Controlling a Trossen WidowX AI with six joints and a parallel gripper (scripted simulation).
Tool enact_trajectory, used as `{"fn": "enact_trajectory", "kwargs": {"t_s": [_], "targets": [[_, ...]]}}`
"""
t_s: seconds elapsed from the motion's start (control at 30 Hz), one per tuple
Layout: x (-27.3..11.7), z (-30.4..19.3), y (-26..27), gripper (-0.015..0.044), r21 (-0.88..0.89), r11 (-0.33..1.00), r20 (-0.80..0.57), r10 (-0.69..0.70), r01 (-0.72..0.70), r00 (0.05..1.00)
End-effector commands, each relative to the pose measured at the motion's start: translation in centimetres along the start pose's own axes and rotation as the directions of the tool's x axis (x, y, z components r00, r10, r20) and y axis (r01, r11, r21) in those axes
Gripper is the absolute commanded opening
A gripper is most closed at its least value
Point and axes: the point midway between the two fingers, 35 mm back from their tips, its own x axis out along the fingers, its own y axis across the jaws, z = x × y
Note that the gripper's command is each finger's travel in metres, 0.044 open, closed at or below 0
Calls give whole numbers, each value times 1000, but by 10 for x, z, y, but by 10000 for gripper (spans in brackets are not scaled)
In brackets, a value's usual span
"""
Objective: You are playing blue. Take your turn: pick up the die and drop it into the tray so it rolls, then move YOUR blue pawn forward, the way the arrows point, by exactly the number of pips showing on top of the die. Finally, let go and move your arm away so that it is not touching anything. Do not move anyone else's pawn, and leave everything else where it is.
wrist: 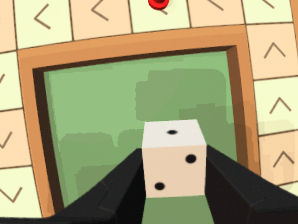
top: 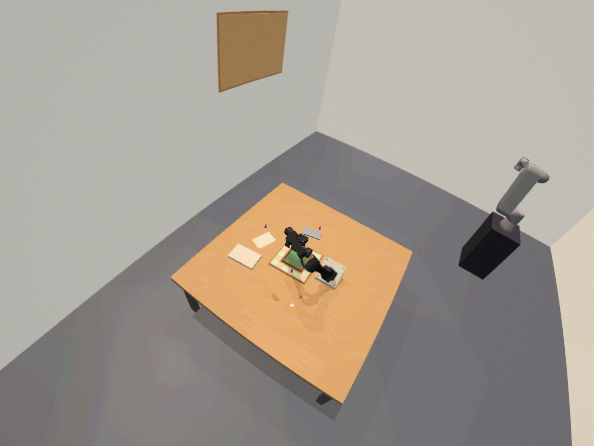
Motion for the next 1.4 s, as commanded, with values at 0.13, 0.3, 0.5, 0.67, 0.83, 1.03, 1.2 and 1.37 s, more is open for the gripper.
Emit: {"fn": "enact_trajectory", "kwargs": {"t_s": [0.13, 0.3, 0.5, 0.67, 0.83, 1.03, 1.2, 1.37], "targets": [[3, 1, -3, 0, 18, 1000, 258, 0, -5, 966], [4, 1, -3, 0, 23, 999, 402, 32, -45, 915], [4, 0, -2, 0, 19, 995, 512, 77, -101, 855], [-30, -13, 4, 0, 19, 995, 512, 78, -102, 855], [-37, -16, 4, 0, 19, 995, 512, 78, -102, 855], [-35, -16, 4, 0, 15, 995, 508, 78, -100, 858], [-35, -16, 4, 0, 15, 995, 508, 78, -100, 858], [-35, -16, 4, 105, 15, 995, 508, 78, -100, 858]]}}
